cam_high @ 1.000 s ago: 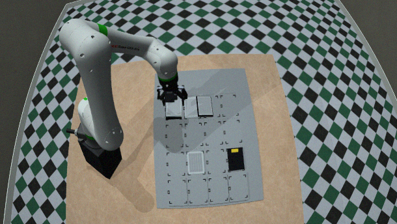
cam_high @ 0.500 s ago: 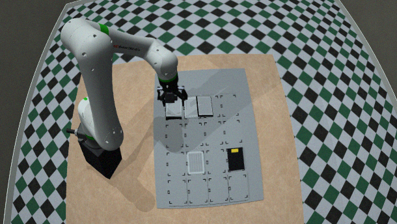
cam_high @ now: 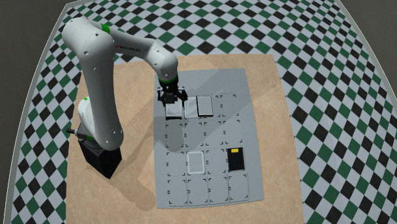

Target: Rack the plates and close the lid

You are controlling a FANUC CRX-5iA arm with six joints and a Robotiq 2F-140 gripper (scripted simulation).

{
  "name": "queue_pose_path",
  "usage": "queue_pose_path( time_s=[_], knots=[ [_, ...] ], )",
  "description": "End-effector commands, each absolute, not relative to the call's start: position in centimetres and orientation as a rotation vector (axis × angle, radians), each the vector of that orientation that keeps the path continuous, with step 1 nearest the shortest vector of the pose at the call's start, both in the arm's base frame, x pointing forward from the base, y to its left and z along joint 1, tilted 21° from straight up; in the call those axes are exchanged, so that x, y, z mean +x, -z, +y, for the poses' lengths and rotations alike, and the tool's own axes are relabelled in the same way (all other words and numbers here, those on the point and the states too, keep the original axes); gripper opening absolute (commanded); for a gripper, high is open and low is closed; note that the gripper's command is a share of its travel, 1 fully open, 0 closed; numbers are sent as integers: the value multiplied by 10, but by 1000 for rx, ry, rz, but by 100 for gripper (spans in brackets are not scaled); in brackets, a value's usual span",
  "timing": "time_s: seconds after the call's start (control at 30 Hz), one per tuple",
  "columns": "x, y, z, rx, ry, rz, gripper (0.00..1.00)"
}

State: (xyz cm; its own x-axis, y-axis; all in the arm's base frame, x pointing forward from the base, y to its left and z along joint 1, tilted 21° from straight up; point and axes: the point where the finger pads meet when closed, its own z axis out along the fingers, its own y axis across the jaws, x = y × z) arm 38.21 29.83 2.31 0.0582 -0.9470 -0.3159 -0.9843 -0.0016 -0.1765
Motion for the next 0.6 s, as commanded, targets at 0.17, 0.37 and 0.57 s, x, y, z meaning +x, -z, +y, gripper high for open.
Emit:
queue_pose_path(
  time_s=[0.17,0.37,0.57],
  knots=[
    [384,-15,301,-1997,-149,1936,70],
    [385,-11,303,-1997,-149,1936,70],
    [385,-11,303,-1997,-149,1936,70]
  ],
)
